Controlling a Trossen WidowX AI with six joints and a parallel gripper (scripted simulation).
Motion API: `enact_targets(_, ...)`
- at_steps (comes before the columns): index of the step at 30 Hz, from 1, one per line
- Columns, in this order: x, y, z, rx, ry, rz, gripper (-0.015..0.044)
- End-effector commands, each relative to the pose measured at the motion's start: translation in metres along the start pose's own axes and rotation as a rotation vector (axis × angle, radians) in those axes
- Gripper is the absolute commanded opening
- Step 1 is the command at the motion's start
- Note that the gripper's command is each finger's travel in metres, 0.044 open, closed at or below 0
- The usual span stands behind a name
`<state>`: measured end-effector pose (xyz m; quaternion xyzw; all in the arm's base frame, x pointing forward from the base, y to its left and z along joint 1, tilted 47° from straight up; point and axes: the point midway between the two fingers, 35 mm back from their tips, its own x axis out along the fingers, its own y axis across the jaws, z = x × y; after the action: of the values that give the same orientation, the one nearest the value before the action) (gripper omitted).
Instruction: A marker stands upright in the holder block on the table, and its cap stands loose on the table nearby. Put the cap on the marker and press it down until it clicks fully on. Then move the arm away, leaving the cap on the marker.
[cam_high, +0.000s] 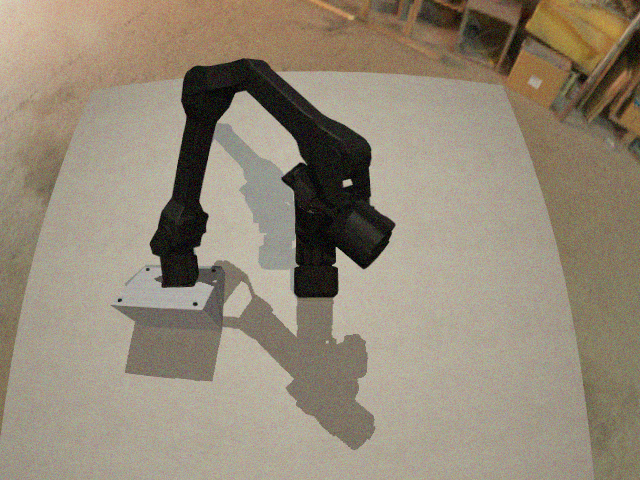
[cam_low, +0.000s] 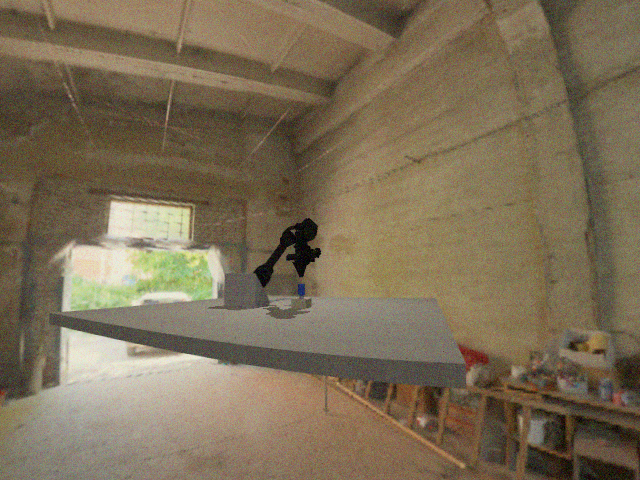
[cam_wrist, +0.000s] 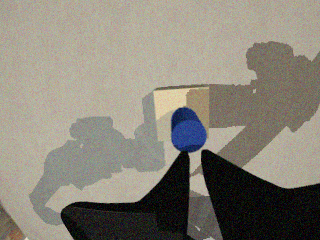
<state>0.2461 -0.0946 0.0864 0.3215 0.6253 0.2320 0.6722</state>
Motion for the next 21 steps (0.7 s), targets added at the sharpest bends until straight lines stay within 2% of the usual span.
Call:
enact_targets(1, 0.000, 0.000, 0.000, -0.006, -0.002, 0.000, 0.0000)
enact_targets(21, 0.016, 0.000, 0.001, -0.007, -0.003, 0.000, 0.0000)
